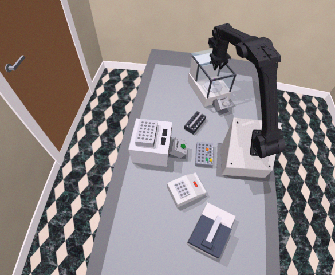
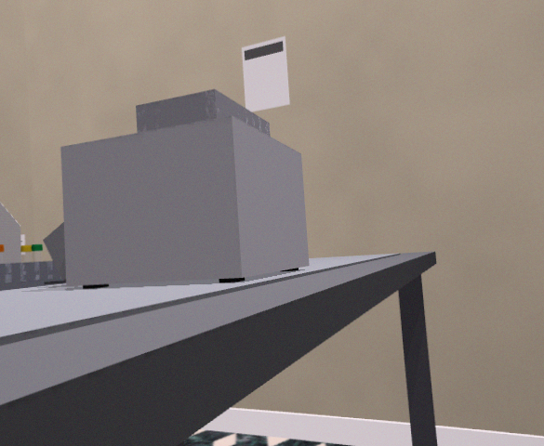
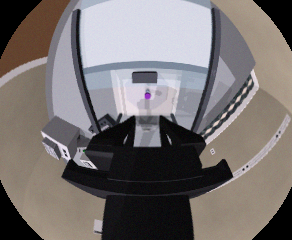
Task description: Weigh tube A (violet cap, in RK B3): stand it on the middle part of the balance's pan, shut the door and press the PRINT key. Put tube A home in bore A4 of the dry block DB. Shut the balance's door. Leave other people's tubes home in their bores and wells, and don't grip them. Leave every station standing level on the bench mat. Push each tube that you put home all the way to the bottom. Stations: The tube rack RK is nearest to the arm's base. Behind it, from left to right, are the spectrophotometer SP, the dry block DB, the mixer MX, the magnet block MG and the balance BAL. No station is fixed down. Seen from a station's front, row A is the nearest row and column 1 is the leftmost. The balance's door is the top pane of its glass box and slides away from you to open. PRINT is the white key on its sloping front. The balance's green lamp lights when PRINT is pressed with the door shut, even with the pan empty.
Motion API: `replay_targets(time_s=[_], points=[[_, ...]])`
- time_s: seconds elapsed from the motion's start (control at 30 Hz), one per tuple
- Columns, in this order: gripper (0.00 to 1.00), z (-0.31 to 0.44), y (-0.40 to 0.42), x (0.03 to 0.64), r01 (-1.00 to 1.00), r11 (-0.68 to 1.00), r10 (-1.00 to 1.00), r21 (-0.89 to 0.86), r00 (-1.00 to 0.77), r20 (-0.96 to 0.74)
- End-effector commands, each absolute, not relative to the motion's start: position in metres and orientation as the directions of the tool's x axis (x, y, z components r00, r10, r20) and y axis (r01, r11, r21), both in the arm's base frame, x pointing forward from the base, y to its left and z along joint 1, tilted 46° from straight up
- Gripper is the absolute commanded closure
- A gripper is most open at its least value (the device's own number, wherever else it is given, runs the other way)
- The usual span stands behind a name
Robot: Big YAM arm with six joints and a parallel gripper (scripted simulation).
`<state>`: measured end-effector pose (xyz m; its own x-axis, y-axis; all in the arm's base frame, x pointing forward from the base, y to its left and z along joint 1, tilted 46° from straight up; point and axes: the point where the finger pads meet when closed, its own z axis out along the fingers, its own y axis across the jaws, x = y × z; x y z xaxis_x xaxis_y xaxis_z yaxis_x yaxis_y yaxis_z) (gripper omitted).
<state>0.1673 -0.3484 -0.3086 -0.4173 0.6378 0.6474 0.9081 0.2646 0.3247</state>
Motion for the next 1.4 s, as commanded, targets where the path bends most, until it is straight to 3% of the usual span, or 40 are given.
replay_targets(time_s=[0.0,1.37], points=[[0.64,-0.321,-0.366,0.177,0.905,0.277,0.668,0.322,-0.422,0.613],[0.64,-0.363,-0.303,0.175,0.908,0.269,0.647,0.32,-0.417,0.639]])
